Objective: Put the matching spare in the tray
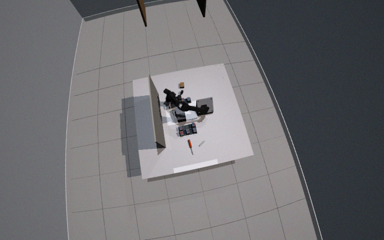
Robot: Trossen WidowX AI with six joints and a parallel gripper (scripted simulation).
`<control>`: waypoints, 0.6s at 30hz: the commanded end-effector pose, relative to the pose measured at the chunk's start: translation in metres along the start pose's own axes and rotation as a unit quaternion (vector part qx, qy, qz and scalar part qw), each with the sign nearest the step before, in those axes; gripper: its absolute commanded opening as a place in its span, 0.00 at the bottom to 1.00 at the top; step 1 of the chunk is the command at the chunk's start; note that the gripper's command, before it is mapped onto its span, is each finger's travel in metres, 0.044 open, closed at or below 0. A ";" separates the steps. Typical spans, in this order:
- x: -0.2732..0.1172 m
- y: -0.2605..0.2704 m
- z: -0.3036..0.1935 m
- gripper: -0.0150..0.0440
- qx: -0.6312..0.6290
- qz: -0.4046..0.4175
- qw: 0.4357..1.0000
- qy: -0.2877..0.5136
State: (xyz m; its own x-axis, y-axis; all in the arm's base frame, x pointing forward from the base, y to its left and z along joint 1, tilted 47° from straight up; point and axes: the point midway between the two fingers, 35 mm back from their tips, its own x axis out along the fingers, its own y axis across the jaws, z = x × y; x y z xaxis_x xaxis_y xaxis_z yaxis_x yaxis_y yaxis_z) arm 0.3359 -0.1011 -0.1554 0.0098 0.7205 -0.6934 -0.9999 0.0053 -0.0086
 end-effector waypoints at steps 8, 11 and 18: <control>-0.104 0.002 -0.001 1.00 0.000 -0.006 1.000 0.005; -0.103 -0.001 -0.005 1.00 0.003 -0.018 1.000 0.009; -0.103 -0.001 -0.005 1.00 0.003 -0.018 1.000 0.009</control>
State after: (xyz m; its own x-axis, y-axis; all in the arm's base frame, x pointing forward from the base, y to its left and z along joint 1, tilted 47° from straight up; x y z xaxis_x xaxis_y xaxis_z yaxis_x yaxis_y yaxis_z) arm 0.3354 -0.1769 -0.0880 0.0389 0.7086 -0.7045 -0.9992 0.0276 -0.0274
